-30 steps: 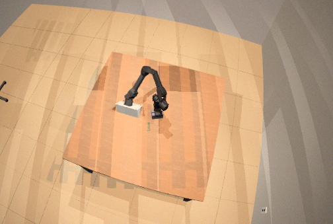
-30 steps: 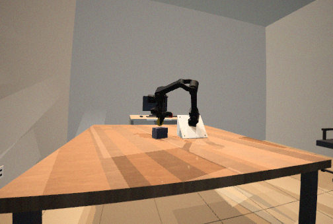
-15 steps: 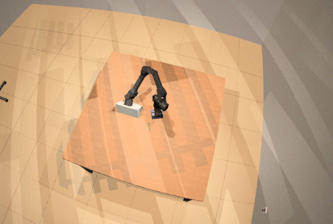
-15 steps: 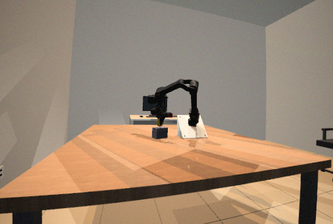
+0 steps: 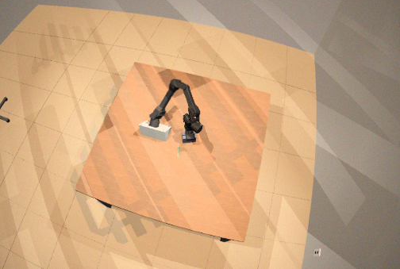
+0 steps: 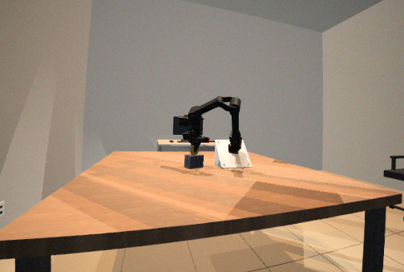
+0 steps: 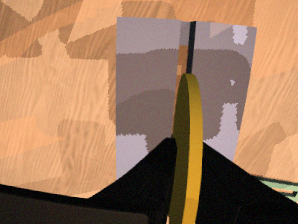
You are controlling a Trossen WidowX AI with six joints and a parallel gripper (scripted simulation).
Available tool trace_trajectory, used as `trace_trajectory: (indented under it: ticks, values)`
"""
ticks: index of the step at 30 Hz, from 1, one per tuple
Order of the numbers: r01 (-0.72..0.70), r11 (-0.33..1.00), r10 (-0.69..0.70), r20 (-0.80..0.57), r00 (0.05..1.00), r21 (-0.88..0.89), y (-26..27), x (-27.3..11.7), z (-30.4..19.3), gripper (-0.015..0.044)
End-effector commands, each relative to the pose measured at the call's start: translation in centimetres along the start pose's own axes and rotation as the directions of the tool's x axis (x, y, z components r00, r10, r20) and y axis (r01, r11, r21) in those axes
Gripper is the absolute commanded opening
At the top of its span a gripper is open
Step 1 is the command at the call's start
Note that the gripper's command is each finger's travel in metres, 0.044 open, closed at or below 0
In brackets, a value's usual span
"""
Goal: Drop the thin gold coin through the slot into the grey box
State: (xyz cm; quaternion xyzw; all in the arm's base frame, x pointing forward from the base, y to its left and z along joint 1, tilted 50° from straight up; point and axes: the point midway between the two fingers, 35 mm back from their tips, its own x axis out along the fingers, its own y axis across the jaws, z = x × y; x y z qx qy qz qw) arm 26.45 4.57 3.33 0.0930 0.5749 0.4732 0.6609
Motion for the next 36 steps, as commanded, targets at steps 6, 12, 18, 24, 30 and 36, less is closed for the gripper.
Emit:
trace_trajectory:
  ticks: [6,12,18,24,30,36]
  values:
    - [0.000,1.000,0.000,0.000,1.000,0.000,0.0,0.0,0.0,0.0161]
    - [0.000,1.000,0.000,0.000,1.000,0.000,0.0,0.0,0.0,0.0161]
    - [0.001,1.000,-0.001,0.000,1.000,0.001,-0.1,-1.7,0.0,0.0318]
    - [-0.008,1.000,0.008,0.002,1.000,0.007,0.2,-5.6,-0.3,0.0440]
    - [-0.009,1.000,0.009,0.003,1.000,0.007,0.2,-5.9,-0.4,0.0440]
    - [-0.009,1.000,0.009,0.003,1.000,0.007,0.2,-5.9,-0.4,0.0440]
